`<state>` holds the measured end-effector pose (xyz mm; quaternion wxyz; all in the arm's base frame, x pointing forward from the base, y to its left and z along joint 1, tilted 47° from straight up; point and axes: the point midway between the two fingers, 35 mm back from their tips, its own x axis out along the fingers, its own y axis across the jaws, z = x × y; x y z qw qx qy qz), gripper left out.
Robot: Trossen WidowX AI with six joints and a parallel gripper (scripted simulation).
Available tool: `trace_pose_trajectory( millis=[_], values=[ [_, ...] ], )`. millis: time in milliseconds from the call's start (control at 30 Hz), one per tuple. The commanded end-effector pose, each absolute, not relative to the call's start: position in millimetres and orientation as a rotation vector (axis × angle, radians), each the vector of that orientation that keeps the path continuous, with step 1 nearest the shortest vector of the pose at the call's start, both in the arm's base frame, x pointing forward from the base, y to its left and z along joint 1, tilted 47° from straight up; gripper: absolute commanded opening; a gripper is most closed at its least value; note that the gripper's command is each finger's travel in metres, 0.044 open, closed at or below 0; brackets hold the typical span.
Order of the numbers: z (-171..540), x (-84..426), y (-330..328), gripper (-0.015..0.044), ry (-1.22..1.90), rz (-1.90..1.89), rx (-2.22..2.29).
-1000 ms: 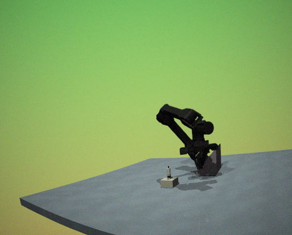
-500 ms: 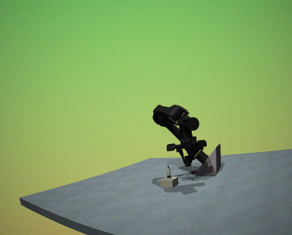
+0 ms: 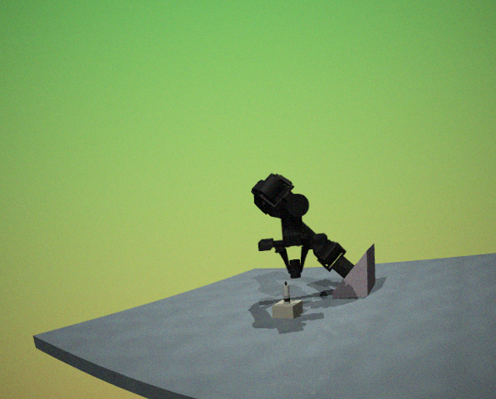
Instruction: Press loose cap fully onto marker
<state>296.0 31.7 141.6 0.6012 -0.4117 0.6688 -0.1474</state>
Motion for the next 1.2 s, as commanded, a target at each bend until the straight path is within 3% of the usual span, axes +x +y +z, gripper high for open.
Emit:
trace_pose_trajectory(
  millis=[0, 1167],
  values=[
    [162.0, 299.6, 21.2, 0.0000, 1.547, -0.346, -0.964],
    [141.3, 303.8, -11.1, 0.0000, 1.545, -0.373, -0.921]
  ],
)
